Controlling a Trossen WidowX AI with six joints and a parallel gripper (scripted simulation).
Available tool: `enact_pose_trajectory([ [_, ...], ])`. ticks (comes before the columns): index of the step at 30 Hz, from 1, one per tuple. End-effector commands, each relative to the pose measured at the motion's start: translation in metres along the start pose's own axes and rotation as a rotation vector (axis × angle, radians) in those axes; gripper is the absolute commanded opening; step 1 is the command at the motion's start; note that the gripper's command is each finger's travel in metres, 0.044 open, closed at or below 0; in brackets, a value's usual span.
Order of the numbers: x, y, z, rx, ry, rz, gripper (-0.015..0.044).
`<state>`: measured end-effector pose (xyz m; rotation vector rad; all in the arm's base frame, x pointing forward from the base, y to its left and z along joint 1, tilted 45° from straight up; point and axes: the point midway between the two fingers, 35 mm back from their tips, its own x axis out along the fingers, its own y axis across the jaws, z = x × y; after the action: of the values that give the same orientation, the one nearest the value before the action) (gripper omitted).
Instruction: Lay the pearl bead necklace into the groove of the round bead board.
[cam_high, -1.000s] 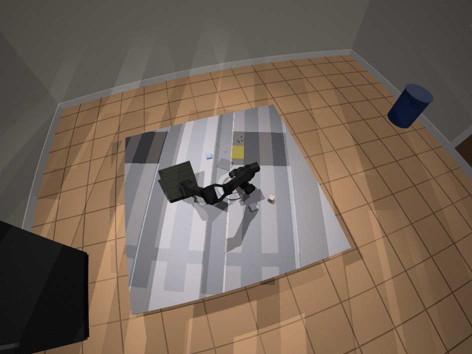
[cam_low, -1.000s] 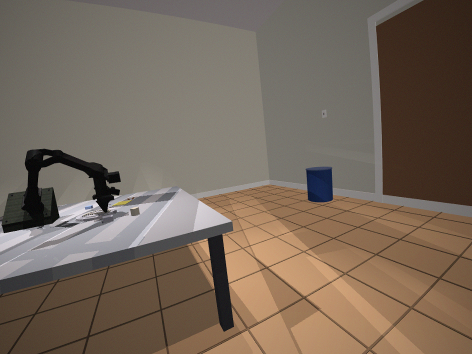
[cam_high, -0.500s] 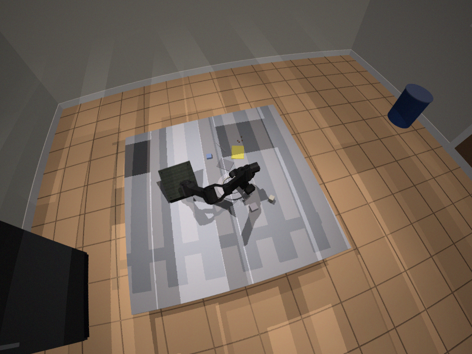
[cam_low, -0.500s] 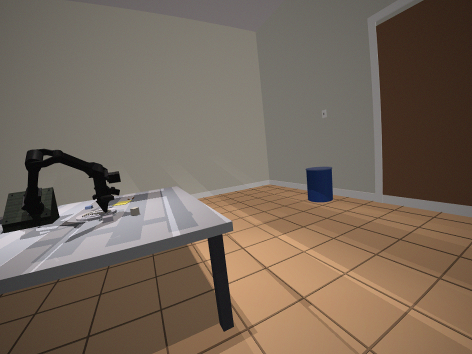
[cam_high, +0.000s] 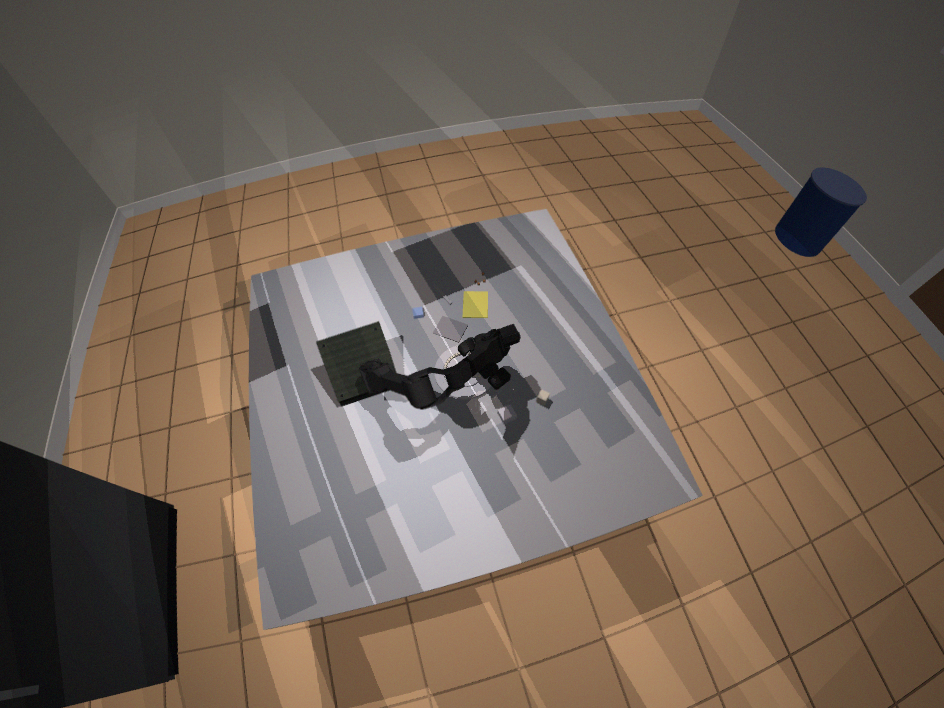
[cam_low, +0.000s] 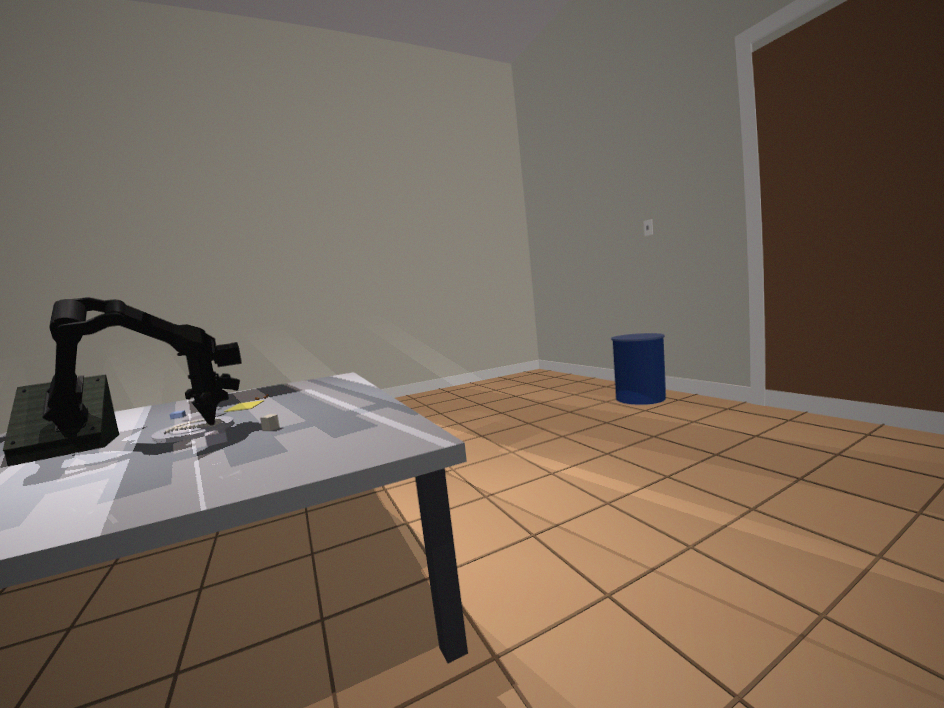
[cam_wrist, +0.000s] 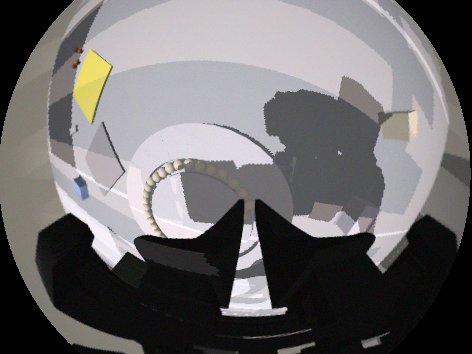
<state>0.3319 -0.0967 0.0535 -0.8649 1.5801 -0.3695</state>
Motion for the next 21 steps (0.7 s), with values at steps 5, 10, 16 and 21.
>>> enact_pose_trajectory([
  [5, -0.0004, 0.0002, 0.0001, 0.0, -0.001, 0.002, 0.0],
  [10, -0.0004, 0.0002, 0.0001, 0.0, -0.001, 0.002, 0.0],
  [16, -0.0073, 0.001, 0.0004, -0.008, -0.001, -0.002, 0.0],
  [21, -0.0077, 0.0011, 0.0004, -0.009, -0.001, -0.003, 0.0],
])
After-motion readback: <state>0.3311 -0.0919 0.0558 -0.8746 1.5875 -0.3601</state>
